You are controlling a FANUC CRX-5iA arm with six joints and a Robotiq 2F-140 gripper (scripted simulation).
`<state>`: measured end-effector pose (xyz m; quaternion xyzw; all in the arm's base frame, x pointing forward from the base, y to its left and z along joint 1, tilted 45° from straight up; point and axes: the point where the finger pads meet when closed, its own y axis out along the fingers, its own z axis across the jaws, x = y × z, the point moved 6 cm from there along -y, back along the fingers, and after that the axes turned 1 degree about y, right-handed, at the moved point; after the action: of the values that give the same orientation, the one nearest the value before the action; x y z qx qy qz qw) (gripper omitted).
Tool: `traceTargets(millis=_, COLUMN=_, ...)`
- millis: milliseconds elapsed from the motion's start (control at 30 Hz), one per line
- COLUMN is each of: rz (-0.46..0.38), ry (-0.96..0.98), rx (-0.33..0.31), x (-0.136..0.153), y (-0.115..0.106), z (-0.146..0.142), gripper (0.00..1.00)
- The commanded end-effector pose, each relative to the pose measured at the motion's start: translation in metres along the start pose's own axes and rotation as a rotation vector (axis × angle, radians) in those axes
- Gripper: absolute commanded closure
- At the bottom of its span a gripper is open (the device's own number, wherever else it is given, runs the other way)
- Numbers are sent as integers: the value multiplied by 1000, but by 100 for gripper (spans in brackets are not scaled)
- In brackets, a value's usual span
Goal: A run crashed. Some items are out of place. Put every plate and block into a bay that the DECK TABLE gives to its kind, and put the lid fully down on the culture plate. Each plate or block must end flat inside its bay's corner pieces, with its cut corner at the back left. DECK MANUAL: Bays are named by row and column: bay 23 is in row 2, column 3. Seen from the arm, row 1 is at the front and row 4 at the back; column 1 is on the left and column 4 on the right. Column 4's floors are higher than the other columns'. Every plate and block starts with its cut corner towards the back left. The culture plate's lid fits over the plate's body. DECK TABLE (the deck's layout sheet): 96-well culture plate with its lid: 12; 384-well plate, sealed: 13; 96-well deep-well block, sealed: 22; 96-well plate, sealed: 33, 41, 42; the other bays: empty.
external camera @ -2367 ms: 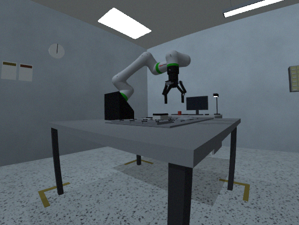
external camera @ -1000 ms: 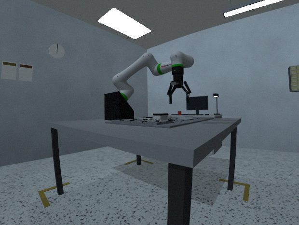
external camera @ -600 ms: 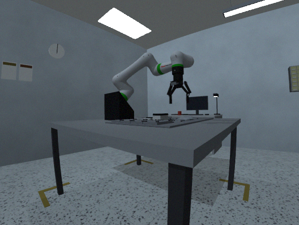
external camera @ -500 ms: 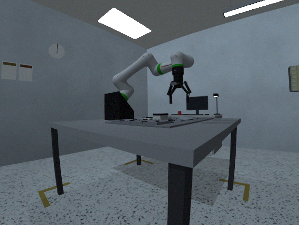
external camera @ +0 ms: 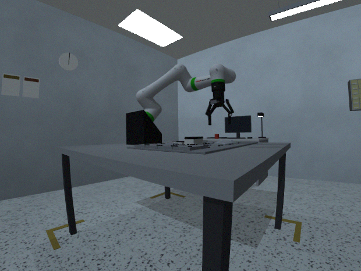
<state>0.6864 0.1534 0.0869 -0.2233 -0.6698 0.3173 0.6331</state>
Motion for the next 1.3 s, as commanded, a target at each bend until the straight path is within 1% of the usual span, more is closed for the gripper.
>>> traceTargets(millis=0, rz=1, ry=0, rx=-2, x=14, y=-1, z=0, gripper=0)
traceTargets(millis=167, rz=1, ry=0, rx=-2, x=34, y=-1, z=0, gripper=0)
traceTargets(millis=233, rz=1, ry=0, rx=-2, x=34, y=-1, z=0, gripper=0)
traceTargets(millis=733, rz=1, ry=0, rx=-2, x=94, y=-1, z=1, gripper=0)
traceTargets(millis=800, rz=1, ry=0, rx=-2, x=94, y=-1, z=1, gripper=0)
traceTargets(millis=967, rz=1, ry=0, rx=-2, x=114, y=-1, z=2, gripper=0)
traceTargets(millis=1267, rz=1, ry=0, rx=-2, x=114, y=-1, z=2, gripper=0)
